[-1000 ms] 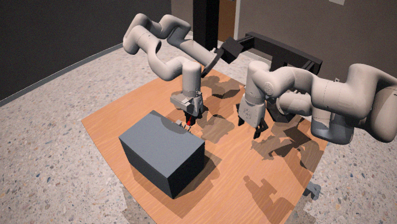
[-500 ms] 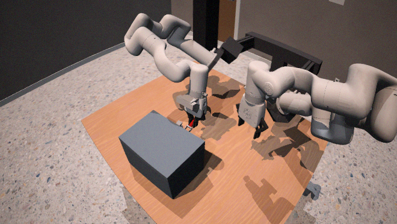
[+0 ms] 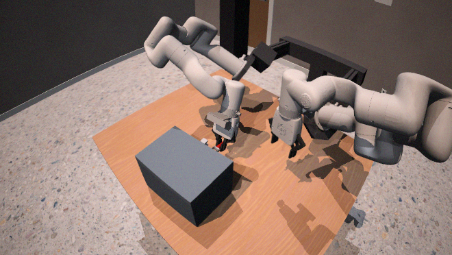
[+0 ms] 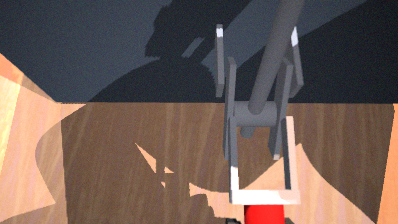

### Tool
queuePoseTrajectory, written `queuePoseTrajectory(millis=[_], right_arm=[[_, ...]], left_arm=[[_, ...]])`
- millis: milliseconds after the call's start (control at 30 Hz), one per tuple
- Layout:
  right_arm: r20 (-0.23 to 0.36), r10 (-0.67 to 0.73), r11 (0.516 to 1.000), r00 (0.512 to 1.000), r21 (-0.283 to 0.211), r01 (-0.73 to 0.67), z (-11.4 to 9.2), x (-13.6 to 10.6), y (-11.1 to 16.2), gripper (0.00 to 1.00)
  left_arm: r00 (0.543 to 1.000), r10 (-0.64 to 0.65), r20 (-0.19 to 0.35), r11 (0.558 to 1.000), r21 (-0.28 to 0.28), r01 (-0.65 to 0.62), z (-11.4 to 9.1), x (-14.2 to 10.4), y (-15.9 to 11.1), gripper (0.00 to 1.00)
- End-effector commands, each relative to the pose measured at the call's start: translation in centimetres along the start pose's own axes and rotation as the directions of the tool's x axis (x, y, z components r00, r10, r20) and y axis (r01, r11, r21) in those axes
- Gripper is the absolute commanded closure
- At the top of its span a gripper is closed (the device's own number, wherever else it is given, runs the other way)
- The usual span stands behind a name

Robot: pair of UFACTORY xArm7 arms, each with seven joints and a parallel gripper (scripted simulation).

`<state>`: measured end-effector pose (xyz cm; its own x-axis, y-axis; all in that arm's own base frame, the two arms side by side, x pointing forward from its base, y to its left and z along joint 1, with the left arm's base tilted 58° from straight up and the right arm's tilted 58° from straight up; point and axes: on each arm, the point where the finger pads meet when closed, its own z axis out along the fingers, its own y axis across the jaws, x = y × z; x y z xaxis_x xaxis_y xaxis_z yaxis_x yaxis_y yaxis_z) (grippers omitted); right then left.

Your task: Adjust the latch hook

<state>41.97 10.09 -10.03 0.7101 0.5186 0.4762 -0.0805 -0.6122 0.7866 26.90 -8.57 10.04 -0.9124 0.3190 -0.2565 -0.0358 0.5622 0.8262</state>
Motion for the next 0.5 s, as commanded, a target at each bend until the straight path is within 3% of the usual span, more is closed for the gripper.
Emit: queuePoseTrajectory(millis=[0,233,467], right_arm=[[-0.078,0.006,1.0,0.997,0.0,-0.006,1.7,-0.1,0.0,0.81],[-0.166,0.005,1.0,0.986,0.0,-0.006,3.8,0.2,0.0,0.81],[-0.213,0.005,1.0,0.977,0.0,-0.006,4.9,0.5,0.0,0.81]], left_arm=[[1.0,0.0,0.003,1.0,0.003,0.0,-0.1,-0.1,-0.1,0.0],[1.0,0.0,0.003,1.0,0.003,0.0,-0.1,-0.1,-0.1,0.0],[1.0,0.0,0.003,1.0,0.003,0.0,-0.1,-0.1,-0.1,0.0]])
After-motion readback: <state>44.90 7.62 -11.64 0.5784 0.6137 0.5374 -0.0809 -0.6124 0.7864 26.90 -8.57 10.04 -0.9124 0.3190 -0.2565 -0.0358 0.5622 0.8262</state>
